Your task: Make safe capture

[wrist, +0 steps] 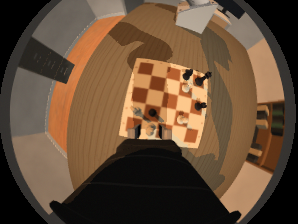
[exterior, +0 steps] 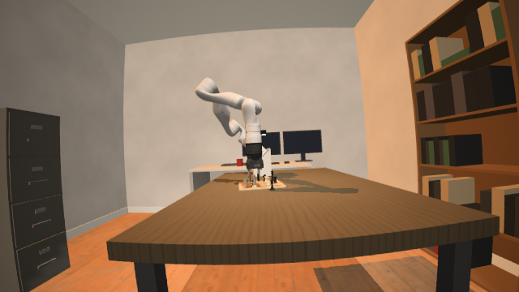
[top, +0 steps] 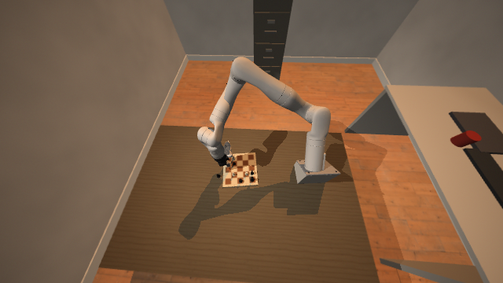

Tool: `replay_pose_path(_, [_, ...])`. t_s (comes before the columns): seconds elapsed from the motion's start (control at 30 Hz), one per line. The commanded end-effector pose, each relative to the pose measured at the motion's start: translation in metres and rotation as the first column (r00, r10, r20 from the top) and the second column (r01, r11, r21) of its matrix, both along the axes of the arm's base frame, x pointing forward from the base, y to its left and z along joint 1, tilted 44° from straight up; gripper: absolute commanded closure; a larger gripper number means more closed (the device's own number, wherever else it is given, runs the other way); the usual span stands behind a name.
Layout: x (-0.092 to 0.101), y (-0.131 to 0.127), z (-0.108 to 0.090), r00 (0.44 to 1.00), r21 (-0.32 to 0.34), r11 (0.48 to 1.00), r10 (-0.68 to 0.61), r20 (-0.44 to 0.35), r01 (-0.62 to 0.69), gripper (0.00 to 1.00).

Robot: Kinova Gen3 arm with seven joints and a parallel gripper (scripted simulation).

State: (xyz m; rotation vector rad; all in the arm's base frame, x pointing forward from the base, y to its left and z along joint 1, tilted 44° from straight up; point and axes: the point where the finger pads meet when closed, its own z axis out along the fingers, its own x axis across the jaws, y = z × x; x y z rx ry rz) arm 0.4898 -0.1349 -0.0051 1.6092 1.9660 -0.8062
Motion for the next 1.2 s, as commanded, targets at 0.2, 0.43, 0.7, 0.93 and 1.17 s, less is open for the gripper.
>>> replay_pose_path(0.2, [0.0007, 0.0010, 0.0006, 1.000, 0.001, 1.000, 0.002, 0.002, -0.002, 1.00])
replay_pose_path(0.43, [0.0007, 0.0010, 0.0006, 1.000, 0.001, 1.000, 0.002, 0.002, -0.002, 1.00])
replay_pose_path(0.7, [0.0007, 0.0010, 0.0006, 1.000, 0.001, 1.000, 0.002, 0.002, -0.002, 1.00])
replay_pose_path(0.93, [0.0007, 0.0010, 0.0006, 1.000, 0.001, 1.000, 0.002, 0.002, -0.002, 1.00])
replay_pose_path(1.17, [0.0007, 0.0010, 0.0006, 1.000, 0.001, 1.000, 0.002, 0.002, -0.002, 1.00])
